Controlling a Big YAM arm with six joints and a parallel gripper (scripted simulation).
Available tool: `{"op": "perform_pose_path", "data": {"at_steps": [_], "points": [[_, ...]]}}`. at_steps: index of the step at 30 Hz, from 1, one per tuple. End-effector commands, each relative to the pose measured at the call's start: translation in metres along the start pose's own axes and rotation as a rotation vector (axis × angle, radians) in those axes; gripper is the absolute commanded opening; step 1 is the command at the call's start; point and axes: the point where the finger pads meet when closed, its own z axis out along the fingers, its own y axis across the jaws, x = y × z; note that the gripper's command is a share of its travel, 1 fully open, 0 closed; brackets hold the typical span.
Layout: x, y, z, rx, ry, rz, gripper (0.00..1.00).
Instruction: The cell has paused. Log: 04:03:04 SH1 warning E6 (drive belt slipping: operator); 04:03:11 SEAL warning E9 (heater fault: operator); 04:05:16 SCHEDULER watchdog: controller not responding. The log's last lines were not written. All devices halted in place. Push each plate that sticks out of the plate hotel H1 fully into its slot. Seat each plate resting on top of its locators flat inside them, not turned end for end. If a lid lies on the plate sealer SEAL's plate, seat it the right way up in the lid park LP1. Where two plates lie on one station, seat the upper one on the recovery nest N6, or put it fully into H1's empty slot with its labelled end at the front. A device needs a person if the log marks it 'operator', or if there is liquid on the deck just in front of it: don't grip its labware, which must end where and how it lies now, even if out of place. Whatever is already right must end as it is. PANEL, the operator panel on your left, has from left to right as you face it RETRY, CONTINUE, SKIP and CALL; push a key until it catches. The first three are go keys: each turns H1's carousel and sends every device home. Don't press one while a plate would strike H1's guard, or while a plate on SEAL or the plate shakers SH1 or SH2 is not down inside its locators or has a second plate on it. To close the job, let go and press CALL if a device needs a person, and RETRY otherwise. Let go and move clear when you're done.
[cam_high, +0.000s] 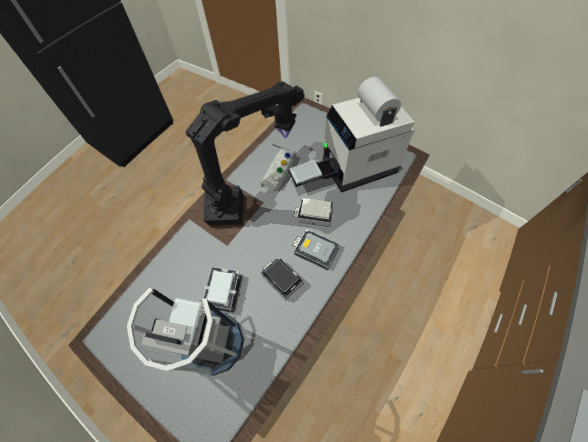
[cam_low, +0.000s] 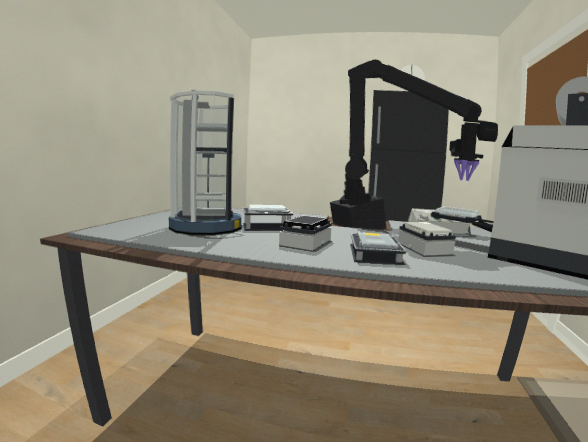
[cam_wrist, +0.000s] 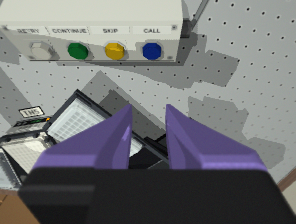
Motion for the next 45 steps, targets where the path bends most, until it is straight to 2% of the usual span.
{"op": "perform_pose_path", "data": {"at_steps": [1, 2, 3, 5, 15, 17, 19, 20, 24, 25, 26, 28, 30, 34, 45], "points": [[0.007, -0.005, 0.009, 0.016, 0.005, -0.003, 0.26], [0.007, -0.005, 0.009, 0.016, 0.005, -0.003, 0.26], [0.008, -0.009, -0.005, 0.060, 0.020, -0.002, 0.24], [0.007, -0.006, 0.024, 0.016, 0.004, -0.003, 0.20], [0.006, -0.006, 0.074, 0.015, 0.005, -0.006, 0.00], [0.007, -0.006, 0.083, 0.015, 0.005, -0.004, 0.00], [0.007, -0.006, 0.083, 0.015, 0.005, -0.004, 0.00], [0.014, -0.031, 0.047, 0.101, 0.036, -0.005, 0.00], [0.014, -0.031, 0.048, 0.100, 0.035, -0.004, 0.00], [0.012, -0.029, 0.056, 0.079, 0.028, -0.007, 0.00], [0.006, -0.020, 0.071, 0.043, 0.016, -0.013, 0.00], [0.002, -0.010, 0.077, 0.022, 0.009, -0.016, 0.00], [0.004, -0.011, 0.069, 0.040, 0.015, -0.013, 0.00], [0.004, -0.010, 0.066, 0.048, 0.018, -0.011, 0.00], [0.007, -0.015, 0.065, 0.047, 0.016, 0.001, 0.00]]}}
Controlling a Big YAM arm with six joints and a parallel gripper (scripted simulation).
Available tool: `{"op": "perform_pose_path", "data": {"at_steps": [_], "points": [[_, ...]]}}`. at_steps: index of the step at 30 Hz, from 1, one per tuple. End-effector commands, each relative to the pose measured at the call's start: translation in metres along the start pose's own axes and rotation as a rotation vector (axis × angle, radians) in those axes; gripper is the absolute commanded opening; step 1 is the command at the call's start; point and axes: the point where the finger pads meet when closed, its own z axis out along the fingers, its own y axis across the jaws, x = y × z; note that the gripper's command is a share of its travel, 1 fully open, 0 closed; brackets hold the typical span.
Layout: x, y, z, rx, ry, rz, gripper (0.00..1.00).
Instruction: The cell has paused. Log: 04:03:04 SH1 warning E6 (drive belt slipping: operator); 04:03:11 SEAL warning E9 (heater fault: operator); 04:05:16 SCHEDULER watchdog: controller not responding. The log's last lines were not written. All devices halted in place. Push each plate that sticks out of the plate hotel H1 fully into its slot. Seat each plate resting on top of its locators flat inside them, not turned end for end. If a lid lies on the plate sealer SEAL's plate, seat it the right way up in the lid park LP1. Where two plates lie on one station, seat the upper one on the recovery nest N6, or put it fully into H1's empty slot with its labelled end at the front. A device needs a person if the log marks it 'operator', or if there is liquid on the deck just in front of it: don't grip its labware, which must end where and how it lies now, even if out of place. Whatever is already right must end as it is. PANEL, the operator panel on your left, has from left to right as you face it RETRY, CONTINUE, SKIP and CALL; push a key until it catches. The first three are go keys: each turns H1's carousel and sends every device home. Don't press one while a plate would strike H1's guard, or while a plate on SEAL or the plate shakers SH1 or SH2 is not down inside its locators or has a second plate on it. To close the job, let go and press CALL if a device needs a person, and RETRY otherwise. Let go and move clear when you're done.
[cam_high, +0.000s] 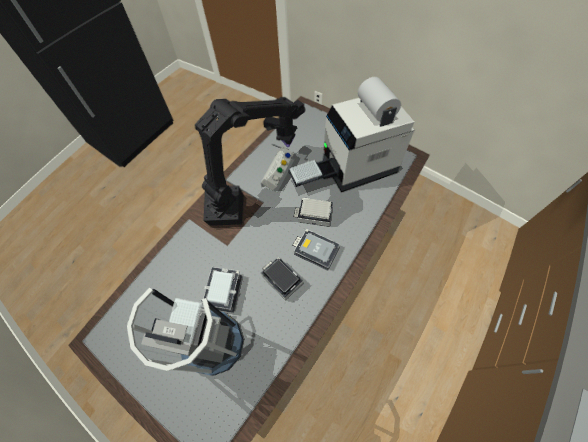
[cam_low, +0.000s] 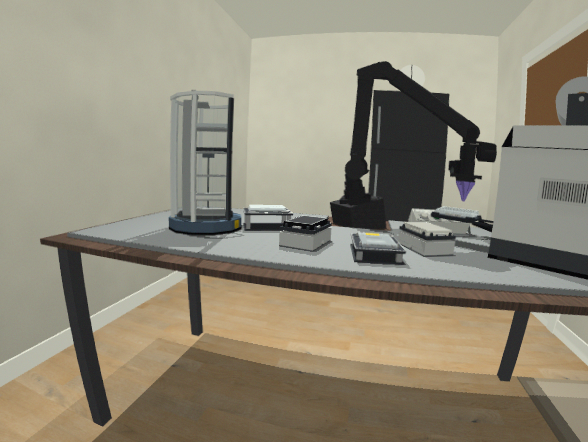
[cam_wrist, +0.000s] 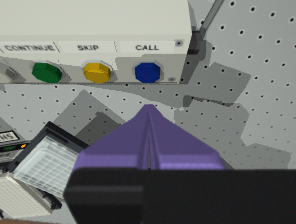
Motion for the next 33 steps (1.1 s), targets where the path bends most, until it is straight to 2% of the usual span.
{"op": "perform_pose_path", "data": {"at_steps": [1, 8, 11, 20, 22, 25, 26, 29, 33], "points": [[0.005, -0.011, -0.011, 0.033, 0.012, 0.002, 0.00], [0.001, -0.004, -0.009, 0.036, 0.014, -0.010, 0.00], [0.001, -0.001, 0.010, 0.001, 0.001, -0.011, 0.00], [0.004, -0.005, 0.017, 0.016, 0.007, -0.007, 0.00], [0.003, 0.000, 0.025, 0.002, 0.001, -0.005, 0.00], [0.004, 0.001, 0.027, 0.000, 0.000, -0.003, 0.00], [0.007, -0.010, 0.014, 0.036, 0.014, -0.004, 0.00], [0.002, 0.000, 0.032, 0.001, 0.000, -0.007, 0.00], [0.004, -0.001, 0.037, 0.004, 0.002, -0.004, 0.00]]}}
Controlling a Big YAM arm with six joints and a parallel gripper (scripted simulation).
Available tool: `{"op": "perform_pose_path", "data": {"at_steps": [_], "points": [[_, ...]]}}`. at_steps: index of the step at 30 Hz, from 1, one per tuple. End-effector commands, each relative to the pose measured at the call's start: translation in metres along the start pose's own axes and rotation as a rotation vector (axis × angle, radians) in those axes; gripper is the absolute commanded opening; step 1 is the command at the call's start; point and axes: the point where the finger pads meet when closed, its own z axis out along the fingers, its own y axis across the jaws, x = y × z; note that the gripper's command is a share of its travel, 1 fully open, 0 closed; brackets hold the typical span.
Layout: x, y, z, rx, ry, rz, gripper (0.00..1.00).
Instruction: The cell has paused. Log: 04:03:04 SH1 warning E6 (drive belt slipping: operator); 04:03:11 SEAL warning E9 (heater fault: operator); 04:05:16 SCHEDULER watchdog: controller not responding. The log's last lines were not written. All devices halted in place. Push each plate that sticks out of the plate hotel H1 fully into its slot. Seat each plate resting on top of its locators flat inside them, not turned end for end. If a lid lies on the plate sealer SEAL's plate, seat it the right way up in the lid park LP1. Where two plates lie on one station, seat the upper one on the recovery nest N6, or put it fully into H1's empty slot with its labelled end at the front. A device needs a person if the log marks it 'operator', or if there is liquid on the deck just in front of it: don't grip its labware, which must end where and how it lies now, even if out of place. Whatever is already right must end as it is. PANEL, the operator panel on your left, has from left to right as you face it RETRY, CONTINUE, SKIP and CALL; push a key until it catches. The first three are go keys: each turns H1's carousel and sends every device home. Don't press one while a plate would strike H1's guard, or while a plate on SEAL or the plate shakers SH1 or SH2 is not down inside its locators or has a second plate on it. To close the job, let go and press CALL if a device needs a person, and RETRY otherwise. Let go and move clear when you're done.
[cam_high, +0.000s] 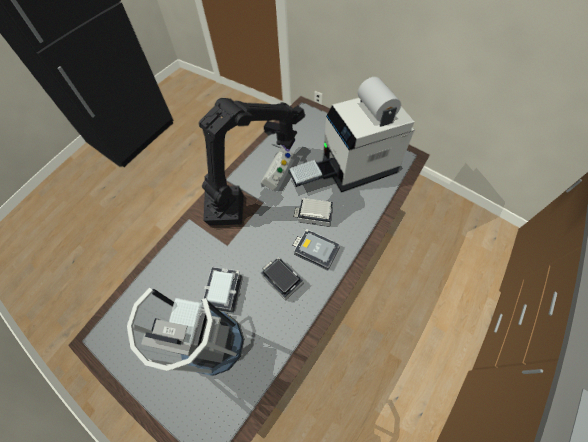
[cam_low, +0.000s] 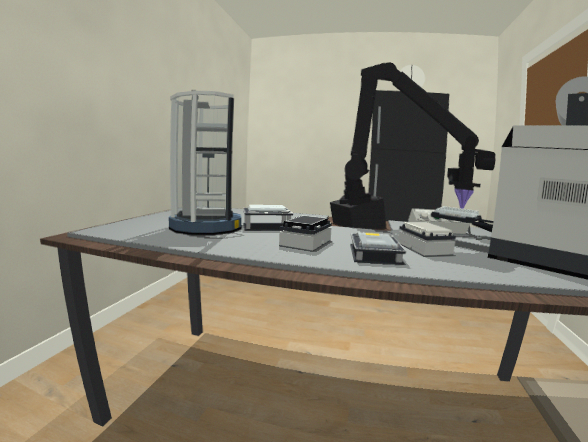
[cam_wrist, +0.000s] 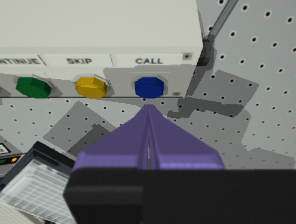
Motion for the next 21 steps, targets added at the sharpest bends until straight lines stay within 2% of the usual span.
{"op": "perform_pose_path", "data": {"at_steps": [1, 5, 7, 9, 10, 16, 18, 20, 21], "points": [[0.006, -0.005, 0.006, 0.009, 0.004, -0.004, 0.00], [0.007, -0.005, 0.008, 0.017, 0.007, -0.001, 0.00], [0.007, -0.003, 0.016, 0.006, 0.002, 0.000, 0.00], [0.007, -0.003, 0.016, 0.006, 0.002, 0.000, 0.00], [0.003, -0.004, 0.010, 0.019, 0.009, -0.010, 0.00], [0.004, 0.000, 0.027, -0.001, 0.000, -0.004, 0.00], [0.007, -0.005, 0.027, 0.009, 0.004, -0.001, 0.00], [0.006, -0.012, 0.015, 0.030, 0.012, 0.002, 0.00], [0.006, -0.012, 0.015, 0.030, 0.012, 0.002, 0.00]]}}
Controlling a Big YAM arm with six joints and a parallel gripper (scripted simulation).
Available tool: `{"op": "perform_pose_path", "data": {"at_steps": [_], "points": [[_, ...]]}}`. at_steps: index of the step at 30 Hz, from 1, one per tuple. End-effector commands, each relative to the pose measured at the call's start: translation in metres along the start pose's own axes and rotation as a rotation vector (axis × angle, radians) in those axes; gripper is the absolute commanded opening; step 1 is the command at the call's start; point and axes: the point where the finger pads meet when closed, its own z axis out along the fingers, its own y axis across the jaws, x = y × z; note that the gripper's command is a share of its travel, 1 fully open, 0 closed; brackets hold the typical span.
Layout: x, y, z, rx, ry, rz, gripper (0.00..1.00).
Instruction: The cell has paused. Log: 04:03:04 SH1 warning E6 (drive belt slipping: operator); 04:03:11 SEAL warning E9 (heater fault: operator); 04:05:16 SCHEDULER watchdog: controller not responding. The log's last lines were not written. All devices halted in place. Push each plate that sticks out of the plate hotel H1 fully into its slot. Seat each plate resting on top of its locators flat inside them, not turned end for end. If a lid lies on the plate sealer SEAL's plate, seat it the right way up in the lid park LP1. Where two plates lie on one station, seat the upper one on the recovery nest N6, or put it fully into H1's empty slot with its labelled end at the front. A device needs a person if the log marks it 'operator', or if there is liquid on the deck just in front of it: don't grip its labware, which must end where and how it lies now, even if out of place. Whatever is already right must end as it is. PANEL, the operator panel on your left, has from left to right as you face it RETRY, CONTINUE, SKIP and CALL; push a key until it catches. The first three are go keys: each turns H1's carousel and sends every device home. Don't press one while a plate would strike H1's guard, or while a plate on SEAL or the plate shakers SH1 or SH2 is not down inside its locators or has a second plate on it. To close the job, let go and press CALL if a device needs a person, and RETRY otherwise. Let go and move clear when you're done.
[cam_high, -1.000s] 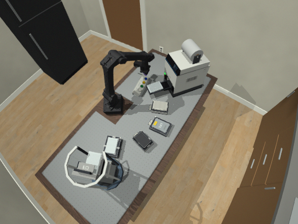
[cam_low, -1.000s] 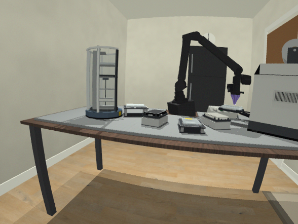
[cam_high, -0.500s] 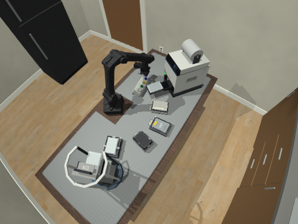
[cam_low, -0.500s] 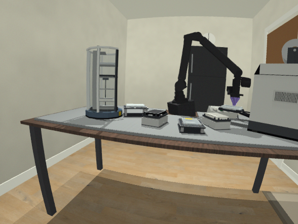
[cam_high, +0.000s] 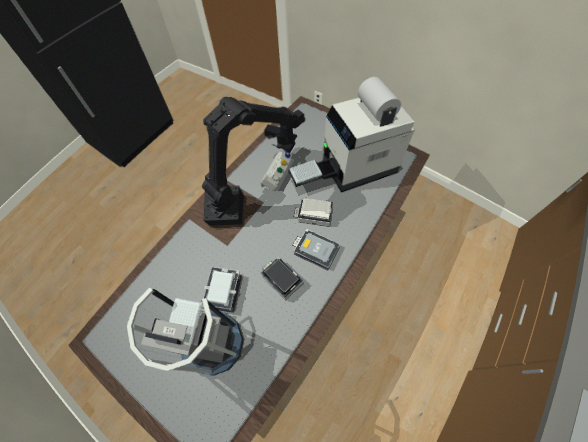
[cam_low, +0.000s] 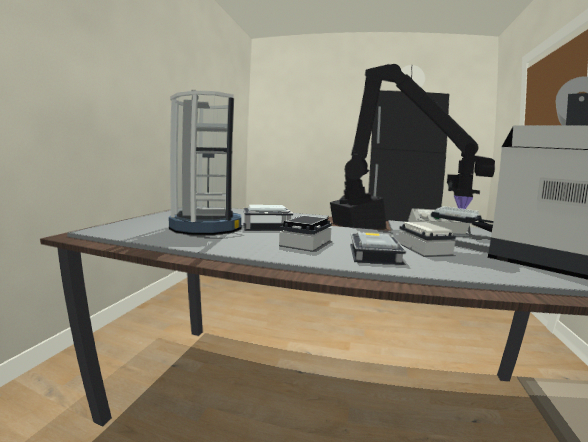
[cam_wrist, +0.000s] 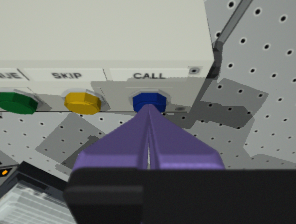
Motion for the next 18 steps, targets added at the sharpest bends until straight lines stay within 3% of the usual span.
{"op": "perform_pose_path", "data": {"at_steps": [1, 5, 6, 11, 18], "points": [[0.006, -0.012, -0.010, 0.034, 0.013, 0.003, 0.00], [0.006, -0.012, -0.010, 0.034, 0.013, 0.003, 0.00], [0.010, -0.011, -0.013, 0.050, 0.020, 0.001, 0.00], [0.006, -0.003, 0.000, 0.021, 0.008, 0.000, 0.00], [0.004, -0.001, 0.008, 0.008, 0.004, -0.004, 0.00]]}}
